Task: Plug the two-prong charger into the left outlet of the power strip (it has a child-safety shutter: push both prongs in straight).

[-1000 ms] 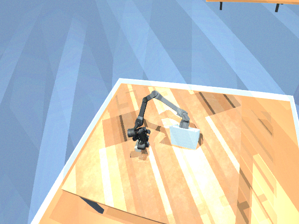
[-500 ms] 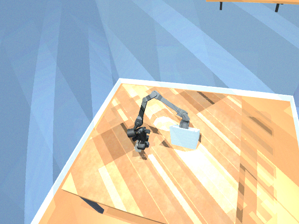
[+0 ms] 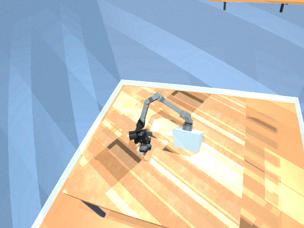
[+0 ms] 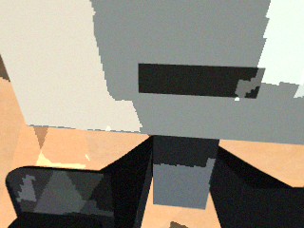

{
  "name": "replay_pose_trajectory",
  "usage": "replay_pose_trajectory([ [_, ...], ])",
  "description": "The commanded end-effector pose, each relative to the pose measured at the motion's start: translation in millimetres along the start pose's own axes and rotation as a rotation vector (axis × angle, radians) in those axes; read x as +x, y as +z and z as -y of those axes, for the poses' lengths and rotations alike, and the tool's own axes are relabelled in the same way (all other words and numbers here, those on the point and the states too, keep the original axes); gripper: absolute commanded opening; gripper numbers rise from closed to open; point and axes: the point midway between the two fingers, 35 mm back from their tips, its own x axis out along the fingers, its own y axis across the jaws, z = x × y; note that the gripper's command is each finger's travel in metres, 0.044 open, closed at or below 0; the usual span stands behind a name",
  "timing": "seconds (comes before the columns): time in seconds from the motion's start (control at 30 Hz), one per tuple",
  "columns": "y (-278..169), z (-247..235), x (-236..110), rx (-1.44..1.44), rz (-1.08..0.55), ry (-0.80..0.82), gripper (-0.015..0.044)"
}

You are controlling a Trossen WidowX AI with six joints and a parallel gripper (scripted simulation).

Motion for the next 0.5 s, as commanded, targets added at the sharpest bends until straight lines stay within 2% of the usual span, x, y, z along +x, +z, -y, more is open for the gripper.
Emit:
replay_pose_trajectory([
  [0.0, 10.9, 0.0, 0.2, 0.018, 0.019, 0.004, 0.0000],
  [0.47, 16.5, 0.4, 0.8, 0.018, 0.019, 0.004, 0.0000],
])
